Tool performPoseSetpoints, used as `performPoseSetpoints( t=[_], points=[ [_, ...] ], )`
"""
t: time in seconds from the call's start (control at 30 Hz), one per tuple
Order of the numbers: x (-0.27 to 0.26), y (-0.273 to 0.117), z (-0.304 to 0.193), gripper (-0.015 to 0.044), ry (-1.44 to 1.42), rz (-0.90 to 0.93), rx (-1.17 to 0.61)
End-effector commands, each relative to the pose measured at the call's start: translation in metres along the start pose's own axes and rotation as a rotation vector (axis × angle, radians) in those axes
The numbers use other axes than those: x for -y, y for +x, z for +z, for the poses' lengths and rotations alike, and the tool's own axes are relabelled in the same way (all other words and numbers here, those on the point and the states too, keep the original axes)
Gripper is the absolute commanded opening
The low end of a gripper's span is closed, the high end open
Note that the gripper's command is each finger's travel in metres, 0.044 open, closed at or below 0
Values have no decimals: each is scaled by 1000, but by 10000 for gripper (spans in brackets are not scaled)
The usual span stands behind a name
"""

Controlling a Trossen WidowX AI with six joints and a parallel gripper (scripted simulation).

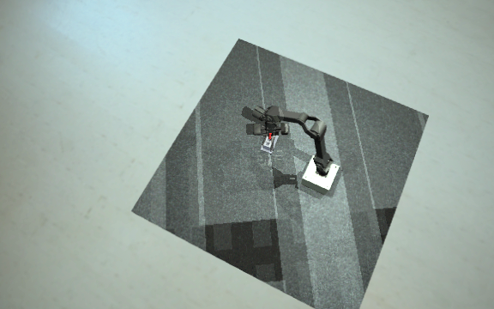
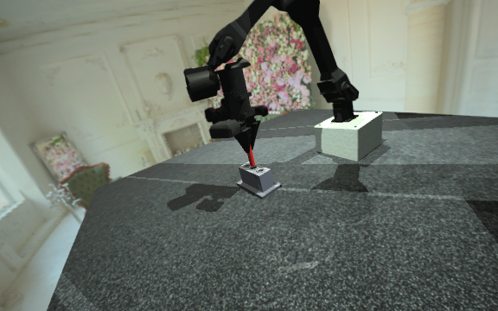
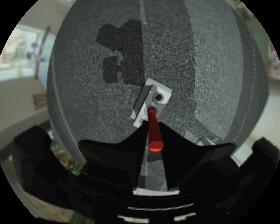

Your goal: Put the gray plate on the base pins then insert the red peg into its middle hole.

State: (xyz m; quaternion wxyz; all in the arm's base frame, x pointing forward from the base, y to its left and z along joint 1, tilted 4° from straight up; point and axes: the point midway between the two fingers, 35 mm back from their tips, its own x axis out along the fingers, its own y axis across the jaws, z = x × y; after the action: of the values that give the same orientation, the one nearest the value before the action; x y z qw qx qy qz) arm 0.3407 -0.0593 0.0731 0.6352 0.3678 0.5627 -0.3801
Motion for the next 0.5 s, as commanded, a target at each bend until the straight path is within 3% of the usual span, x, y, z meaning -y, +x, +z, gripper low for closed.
performPoseSetpoints(
  t=[0.0, 0.47],
  points=[
    [1, 7, -1, 0, -4, -2, -4],
    [1, 10, -1, 0, 0, -4, -3]
  ],
)
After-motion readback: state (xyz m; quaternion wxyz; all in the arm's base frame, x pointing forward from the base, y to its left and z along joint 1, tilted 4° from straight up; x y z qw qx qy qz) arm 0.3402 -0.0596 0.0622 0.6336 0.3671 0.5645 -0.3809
